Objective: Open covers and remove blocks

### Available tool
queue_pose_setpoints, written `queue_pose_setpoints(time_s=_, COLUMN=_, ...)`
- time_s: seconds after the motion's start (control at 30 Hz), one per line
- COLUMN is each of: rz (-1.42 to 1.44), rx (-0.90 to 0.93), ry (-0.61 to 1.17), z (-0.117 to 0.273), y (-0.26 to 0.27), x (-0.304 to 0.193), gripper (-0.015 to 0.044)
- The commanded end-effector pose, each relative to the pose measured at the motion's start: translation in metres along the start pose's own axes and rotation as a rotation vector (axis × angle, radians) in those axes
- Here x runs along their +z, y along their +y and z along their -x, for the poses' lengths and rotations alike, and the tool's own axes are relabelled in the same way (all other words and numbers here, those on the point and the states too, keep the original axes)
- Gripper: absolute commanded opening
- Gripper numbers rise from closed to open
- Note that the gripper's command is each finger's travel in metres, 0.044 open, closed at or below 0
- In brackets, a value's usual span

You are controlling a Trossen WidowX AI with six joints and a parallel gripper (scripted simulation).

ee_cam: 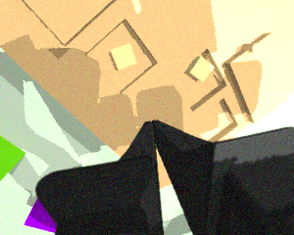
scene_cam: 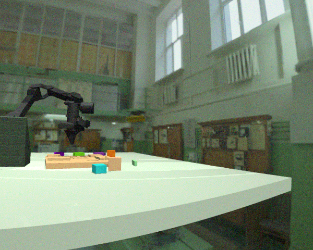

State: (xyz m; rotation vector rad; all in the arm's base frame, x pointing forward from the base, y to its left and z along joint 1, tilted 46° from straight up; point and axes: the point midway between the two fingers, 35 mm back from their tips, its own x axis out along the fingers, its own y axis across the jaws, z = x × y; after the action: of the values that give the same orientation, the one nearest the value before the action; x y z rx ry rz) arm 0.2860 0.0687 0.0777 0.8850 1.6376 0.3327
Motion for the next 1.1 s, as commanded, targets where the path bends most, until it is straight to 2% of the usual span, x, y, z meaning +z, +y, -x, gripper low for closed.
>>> queue_pose_setpoints(time_s=0.0, rz=-0.226, rx=-0.003, ry=0.005, z=-0.001, y=-0.024, x=0.011, gripper=0.0)
queue_pose_setpoints(time_s=0.33, rz=-0.703, rx=0.014, ry=0.021, z=-0.003, y=-0.072, x=0.024, gripper=0.0)
queue_pose_setpoints(time_s=0.67, rz=-0.711, rx=0.014, ry=0.021, z=-0.005, y=-0.073, x=0.024, gripper=0.0)
queue_pose_setpoints(time_s=1.07, rz=-0.711, rx=0.016, ry=0.023, z=-0.052, y=-0.071, x=0.024, gripper=0.0)
